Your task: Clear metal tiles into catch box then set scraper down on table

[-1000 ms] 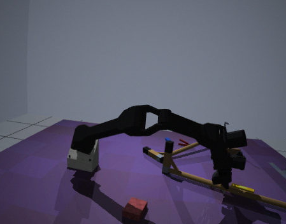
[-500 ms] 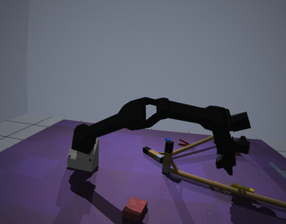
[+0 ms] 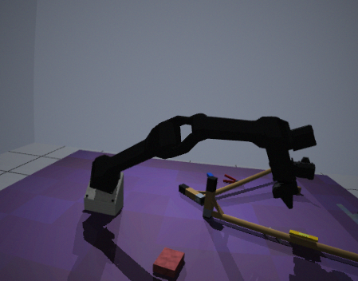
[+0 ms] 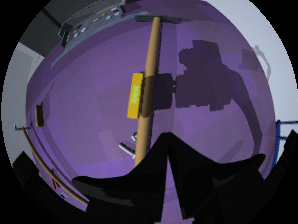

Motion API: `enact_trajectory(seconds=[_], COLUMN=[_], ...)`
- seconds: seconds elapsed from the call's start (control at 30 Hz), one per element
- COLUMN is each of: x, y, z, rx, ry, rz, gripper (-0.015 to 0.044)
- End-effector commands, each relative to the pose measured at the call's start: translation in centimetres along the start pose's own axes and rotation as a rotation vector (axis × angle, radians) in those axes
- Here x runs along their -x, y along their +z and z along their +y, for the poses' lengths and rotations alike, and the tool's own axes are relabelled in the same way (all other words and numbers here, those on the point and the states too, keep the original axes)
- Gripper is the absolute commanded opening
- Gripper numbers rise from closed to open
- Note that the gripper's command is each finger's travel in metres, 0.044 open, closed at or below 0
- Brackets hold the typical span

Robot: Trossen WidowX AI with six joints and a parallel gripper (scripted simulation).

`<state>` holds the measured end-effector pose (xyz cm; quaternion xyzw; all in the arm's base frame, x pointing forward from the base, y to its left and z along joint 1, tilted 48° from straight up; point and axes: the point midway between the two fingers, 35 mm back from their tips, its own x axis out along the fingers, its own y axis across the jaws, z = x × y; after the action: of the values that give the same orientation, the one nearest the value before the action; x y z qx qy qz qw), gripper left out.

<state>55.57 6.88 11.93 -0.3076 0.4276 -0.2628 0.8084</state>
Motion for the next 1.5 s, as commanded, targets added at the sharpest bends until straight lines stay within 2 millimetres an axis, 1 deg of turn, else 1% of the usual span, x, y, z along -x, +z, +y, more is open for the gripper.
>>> enact_trajectory(seconds=[0.0,0.13,0.3,0.87,1.47], x=[2.1,3.5,3.4,0.0,-3.7], y=[0.8,1.1,1.1,0.3,-0.9], z=[-1.5,-2.5,-2.5,-2.2,-2.0], rx=[0.022,0.045,0.046,0.041,0.038], ry=[0.015,0.025,0.026,0.028,0.029], rz=[-0.008,-0.008,-0.008,-0.004,-0.002], gripper=[0.0000,0.0000,0.0000,0.0000,0.0000])
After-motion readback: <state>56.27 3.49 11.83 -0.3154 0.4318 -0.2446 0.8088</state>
